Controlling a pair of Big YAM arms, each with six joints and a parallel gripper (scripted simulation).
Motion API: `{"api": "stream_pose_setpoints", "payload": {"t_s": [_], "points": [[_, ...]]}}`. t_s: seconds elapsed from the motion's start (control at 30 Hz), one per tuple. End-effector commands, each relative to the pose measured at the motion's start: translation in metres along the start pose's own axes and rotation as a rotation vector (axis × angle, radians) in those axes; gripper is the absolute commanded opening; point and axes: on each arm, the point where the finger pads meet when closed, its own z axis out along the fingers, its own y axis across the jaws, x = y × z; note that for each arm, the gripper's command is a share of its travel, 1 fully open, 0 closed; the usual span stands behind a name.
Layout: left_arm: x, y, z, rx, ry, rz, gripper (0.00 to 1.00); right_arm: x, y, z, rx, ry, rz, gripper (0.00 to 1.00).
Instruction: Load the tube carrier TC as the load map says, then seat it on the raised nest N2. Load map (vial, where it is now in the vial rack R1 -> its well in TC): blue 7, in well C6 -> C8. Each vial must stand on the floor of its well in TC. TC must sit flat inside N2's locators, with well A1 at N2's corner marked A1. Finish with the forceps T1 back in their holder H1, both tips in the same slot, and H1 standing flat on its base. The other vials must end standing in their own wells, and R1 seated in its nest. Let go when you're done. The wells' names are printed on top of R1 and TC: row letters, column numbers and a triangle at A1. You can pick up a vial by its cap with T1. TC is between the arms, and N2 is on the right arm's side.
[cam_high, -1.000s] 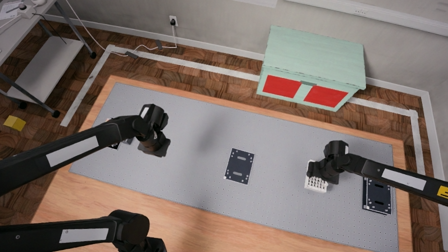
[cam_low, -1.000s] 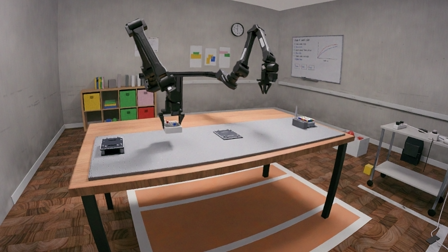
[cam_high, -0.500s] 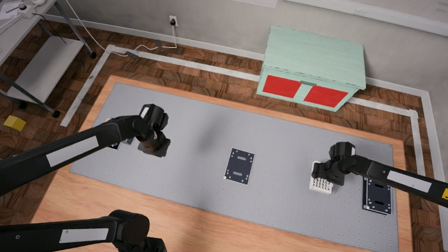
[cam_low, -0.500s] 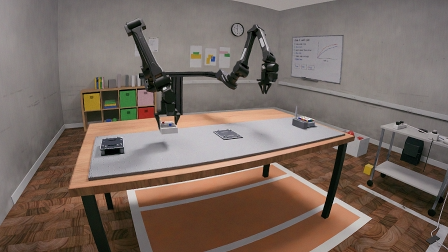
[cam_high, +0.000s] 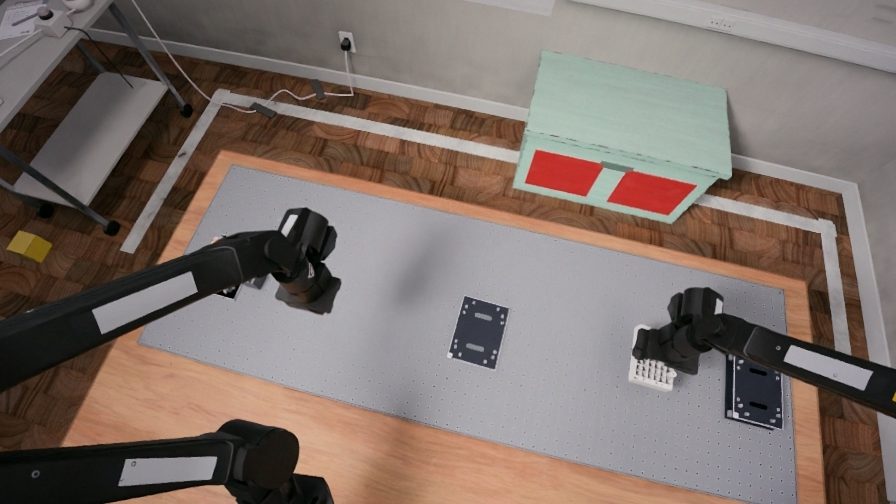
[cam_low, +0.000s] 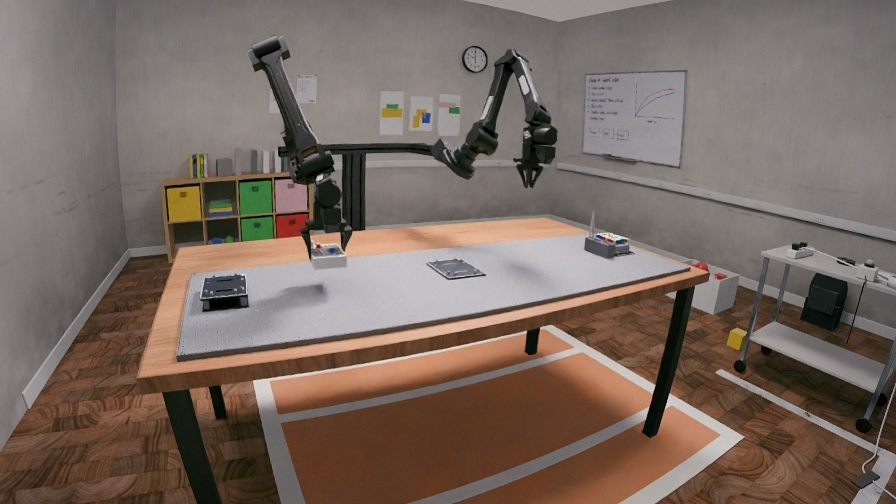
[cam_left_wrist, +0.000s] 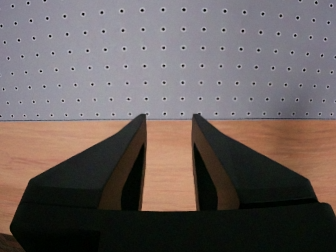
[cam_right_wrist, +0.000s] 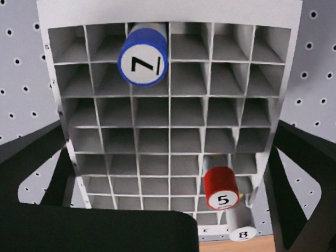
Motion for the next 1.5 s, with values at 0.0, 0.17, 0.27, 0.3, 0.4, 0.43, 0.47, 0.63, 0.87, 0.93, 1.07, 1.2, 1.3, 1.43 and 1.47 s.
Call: {"api": "stream_pose_setpoints", "payload": {"t_s": [0.0, 0.17, 0.27, 0.3, 0.4, 0.43, 0.47, 0.63, 0.87, 0.93, 1.07, 1.2, 1.3, 1.43, 1.47], "points": [[-0.009, 0.004, -0.005, -0.005, -0.016, -0.018, 0.24, -0.009, -0.011, -0.012, 0.0, -0.021, -0.014, 0.0], [-0.009, 0.004, -0.005, -0.005, -0.016, -0.018, 0.24, -0.009, -0.017, -0.011, 0.001, -0.021, -0.012, 0.0], [-0.009, 0.004, -0.005, -0.005, -0.016, -0.018, 0.24, -0.009, -0.022, -0.011, 0.001, -0.021, -0.012, 0.0], [-0.009, 0.004, -0.005, -0.005, -0.016, -0.018, 0.24, -0.009, -0.023, -0.012, 0.001, -0.021, -0.012, 0.0], [-0.009, 0.004, -0.005, -0.005, -0.016, -0.018, 0.24, -0.011, -0.029, -0.012, 0.002, -0.025, -0.011, 0.0], [-0.009, 0.004, -0.005, -0.005, -0.016, -0.018, 0.24, -0.012, -0.031, -0.013, 0.002, -0.027, -0.01, 0.0], [-0.009, 0.004, -0.005, -0.005, -0.016, -0.018, 0.24, -0.014, -0.033, -0.013, 0.003, -0.029, -0.009, 0.0], [-0.009, 0.004, -0.005, -0.005, -0.016, -0.018, 0.24, -0.019, -0.038, -0.015, 0.003, -0.038, -0.008, 0.0], [-0.009, 0.004, -0.005, -0.005, -0.016, -0.018, 0.24, -0.023, -0.052, -0.016, 0.005, -0.042, -0.005, 0.0], [-0.009, 0.004, -0.005, -0.005, -0.016, -0.018, 0.24, -0.023, -0.055, -0.016, 0.006, -0.042, -0.006, 0.0], [-0.009, 0.004, -0.005, -0.005, -0.016, -0.018, 0.24, -0.024, -0.062, -0.016, 0.006, -0.043, -0.006, 0.0], [-0.009, 0.004, -0.005, -0.005, -0.016, -0.018, 0.24, -0.025, -0.064, -0.017, 0.005, -0.044, -0.008, 0.0], [-0.009, 0.004, -0.005, -0.005, -0.016, -0.018, 0.24, -0.025, -0.07, -0.016, 0.007, -0.043, -0.006, 0.0], [-0.009, 0.004, -0.005, -0.005, -0.016, -0.018, 0.24, -0.025, -0.077, -0.017, 0.008, -0.044, -0.007, 0.0], [-0.009, 0.004, -0.005, -0.005, -0.016, -0.018, 0.24, -0.025, -0.079, -0.017, 0.008, -0.044, -0.007, 0.0]]}}
